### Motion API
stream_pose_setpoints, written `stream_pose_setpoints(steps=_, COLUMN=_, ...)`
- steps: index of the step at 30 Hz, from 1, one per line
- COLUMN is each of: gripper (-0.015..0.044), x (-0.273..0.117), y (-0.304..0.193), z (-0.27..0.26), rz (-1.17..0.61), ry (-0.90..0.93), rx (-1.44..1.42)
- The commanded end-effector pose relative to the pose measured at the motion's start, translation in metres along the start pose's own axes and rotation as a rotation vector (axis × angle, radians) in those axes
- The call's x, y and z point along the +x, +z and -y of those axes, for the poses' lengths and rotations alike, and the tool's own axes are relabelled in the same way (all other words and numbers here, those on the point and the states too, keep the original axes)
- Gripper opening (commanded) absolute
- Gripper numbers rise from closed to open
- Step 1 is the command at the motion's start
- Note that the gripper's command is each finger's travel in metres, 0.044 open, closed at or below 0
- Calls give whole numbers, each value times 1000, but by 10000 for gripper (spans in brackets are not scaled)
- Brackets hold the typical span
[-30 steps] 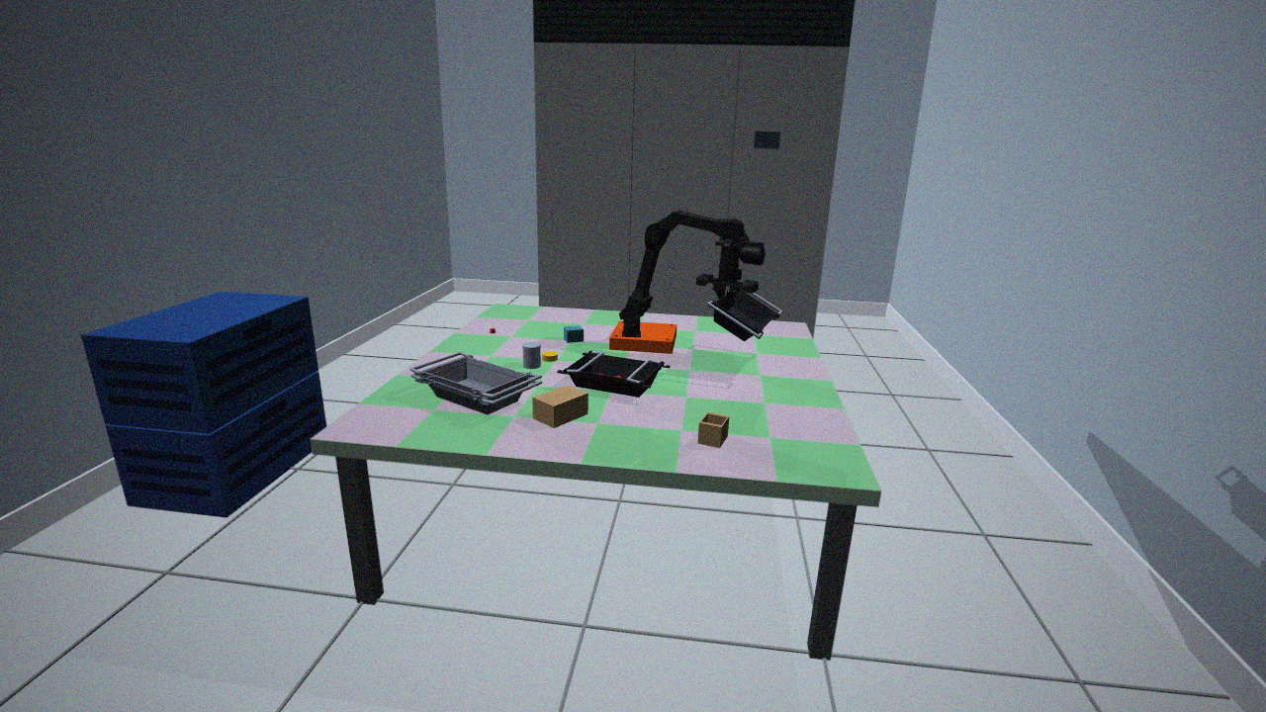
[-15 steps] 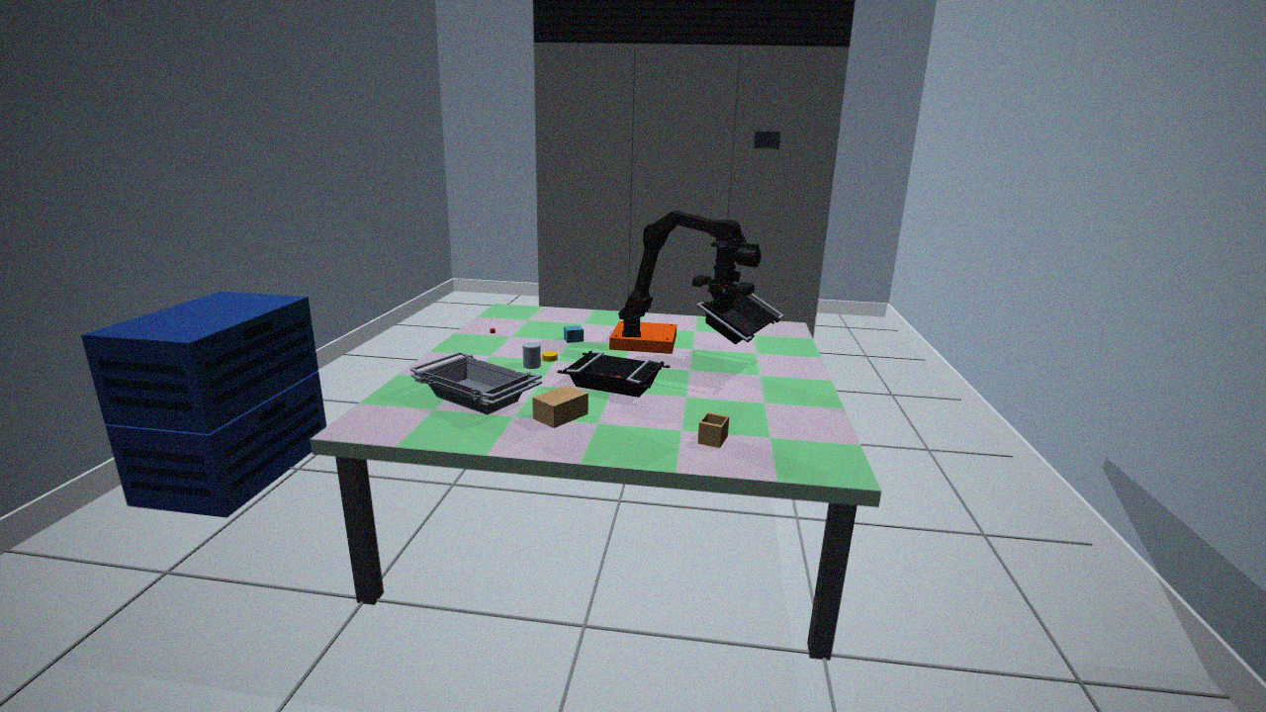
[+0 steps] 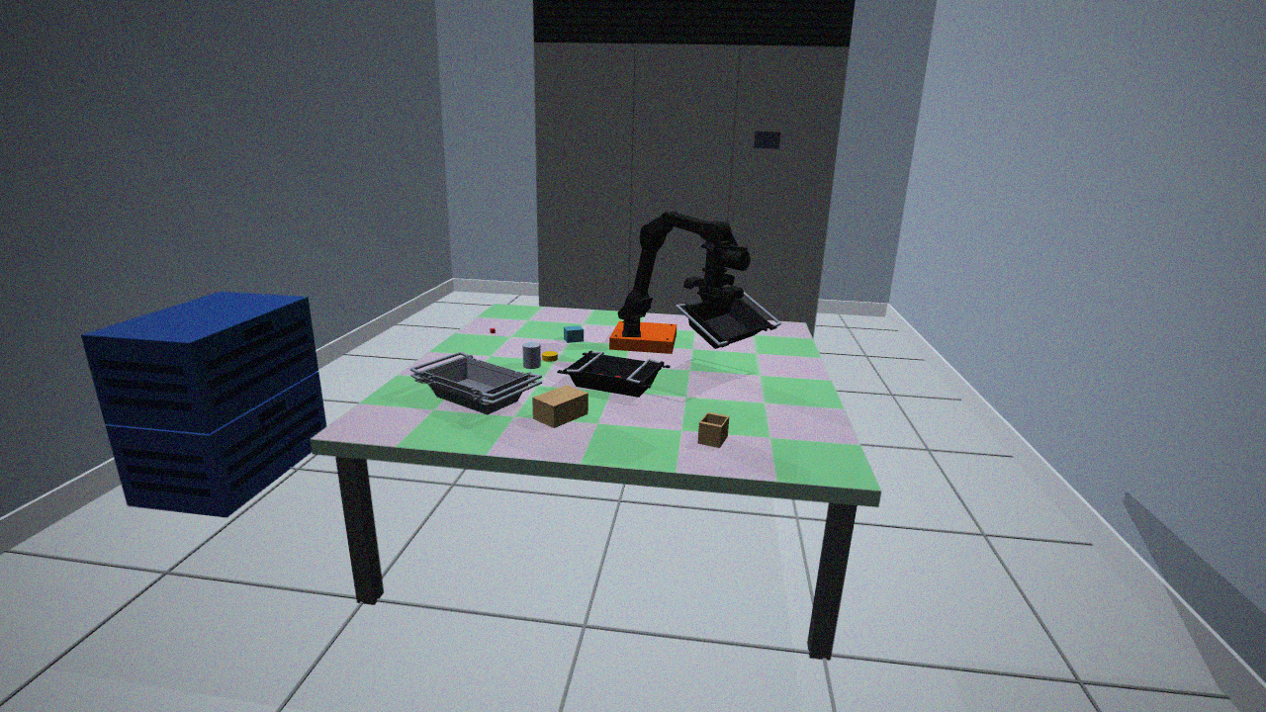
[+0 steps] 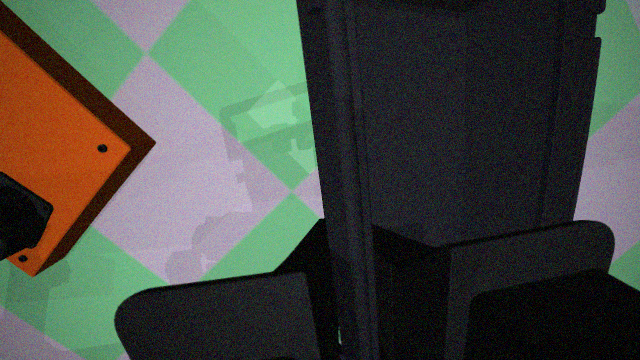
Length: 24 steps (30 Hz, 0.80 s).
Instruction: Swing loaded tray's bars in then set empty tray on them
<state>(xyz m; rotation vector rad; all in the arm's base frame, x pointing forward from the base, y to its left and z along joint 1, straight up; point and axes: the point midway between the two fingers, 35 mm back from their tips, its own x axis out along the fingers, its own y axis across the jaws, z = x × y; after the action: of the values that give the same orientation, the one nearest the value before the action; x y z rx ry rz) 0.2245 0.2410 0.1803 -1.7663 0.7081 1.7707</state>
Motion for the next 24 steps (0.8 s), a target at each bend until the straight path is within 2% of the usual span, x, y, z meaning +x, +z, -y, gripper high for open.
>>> stream_pose_setpoints(steps=1, gripper=0, x=-4, y=-13, z=2, rz=-2, ry=-16, rx=52)
stream_pose_setpoints(steps=24, gripper=0, x=-4, y=-103, z=-12, rz=-7, ry=-17, rx=398)
